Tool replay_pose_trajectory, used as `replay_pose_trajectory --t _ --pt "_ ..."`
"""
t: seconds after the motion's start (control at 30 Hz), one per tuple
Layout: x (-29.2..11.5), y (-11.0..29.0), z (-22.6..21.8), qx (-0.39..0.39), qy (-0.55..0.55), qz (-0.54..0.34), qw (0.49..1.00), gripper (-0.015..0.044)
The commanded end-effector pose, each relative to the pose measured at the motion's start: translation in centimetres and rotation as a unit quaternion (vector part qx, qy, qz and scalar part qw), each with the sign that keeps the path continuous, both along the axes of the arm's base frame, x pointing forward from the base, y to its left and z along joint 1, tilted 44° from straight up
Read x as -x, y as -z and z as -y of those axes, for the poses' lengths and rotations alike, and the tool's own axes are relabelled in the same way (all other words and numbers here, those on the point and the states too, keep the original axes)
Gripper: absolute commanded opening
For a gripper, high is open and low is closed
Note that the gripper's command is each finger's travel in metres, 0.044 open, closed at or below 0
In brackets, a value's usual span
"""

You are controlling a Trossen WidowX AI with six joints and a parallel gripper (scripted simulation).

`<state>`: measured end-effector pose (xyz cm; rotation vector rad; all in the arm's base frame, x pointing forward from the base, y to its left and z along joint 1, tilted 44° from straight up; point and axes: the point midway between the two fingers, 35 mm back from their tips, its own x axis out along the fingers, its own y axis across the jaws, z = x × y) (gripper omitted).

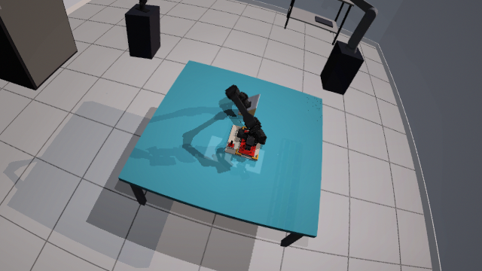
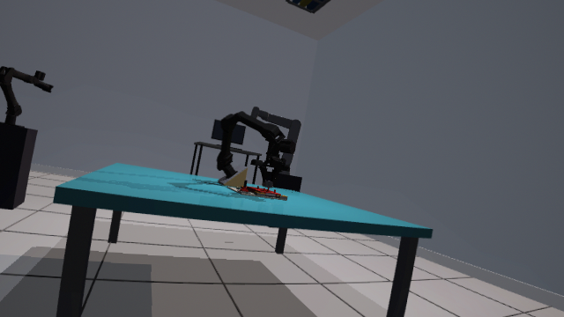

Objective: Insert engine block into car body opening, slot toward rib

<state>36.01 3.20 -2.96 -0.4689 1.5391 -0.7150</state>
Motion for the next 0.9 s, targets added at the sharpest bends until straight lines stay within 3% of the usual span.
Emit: replay_pose_trajectory --t 0.0,0.87 --pt "-0.17 -0.12 -0.06 0.0 -0.003 0.0 1.0 0.016" --pt "-0.12 0.14 0.15 0.0 -0.003 0.0 1.0 0.016"
